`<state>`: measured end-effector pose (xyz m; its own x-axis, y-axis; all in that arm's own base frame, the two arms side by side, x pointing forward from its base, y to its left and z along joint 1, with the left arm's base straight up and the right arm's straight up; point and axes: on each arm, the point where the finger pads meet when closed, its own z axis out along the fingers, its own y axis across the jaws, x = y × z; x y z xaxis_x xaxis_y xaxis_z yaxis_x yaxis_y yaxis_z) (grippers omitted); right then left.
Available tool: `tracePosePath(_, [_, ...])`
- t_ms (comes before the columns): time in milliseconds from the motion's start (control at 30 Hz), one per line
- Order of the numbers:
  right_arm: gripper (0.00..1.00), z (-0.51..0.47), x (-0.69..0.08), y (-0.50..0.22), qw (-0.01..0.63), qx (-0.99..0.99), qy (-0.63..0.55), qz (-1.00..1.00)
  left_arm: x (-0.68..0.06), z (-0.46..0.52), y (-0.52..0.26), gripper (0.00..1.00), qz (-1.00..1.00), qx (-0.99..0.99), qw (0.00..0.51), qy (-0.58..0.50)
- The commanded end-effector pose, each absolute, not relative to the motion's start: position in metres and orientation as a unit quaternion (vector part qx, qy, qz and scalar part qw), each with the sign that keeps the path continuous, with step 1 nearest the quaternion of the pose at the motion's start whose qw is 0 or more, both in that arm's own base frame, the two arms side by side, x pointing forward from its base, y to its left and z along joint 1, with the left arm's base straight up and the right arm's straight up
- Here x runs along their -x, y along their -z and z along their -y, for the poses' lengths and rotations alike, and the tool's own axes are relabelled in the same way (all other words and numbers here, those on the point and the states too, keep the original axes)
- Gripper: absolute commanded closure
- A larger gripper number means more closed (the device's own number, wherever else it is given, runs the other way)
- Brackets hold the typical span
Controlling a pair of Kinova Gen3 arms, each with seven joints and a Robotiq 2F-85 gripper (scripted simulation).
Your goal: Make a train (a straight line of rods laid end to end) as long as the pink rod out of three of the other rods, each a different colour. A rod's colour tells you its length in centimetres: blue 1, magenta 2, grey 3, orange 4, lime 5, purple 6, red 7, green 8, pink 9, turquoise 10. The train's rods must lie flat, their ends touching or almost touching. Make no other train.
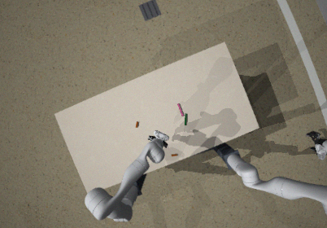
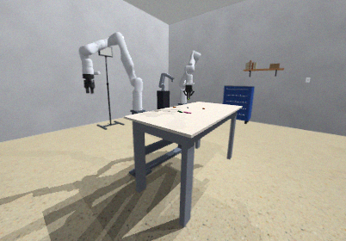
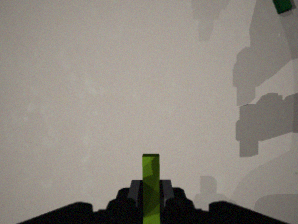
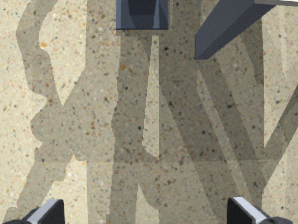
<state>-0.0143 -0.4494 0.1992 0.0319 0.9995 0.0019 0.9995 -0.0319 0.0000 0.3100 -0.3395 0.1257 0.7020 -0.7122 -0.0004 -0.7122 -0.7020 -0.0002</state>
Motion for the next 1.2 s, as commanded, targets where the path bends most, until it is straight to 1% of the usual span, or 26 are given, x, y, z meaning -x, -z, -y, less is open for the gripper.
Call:
tracePosePath(0, [0.002,0.45,0.014,-0.2,0.0,0.718,0.0,0.696,-0.305,0.317,-0.124,0.827,-0.356,0.934,0.0,0.002])
tracePosePath(833, [0.002,0.45,0.014,-0.2,0.0,0.718,0.0,0.696,-0.303,0.312,-0.121,0.827,-0.349,0.937,0.0,0.001])
tracePosePath(1167, [0.002,0.45,0.014,-0.2,0.0,0.718,0.0,0.696,-0.303,0.311,-0.093,0.827,-0.349,0.937,0.0,0.001])
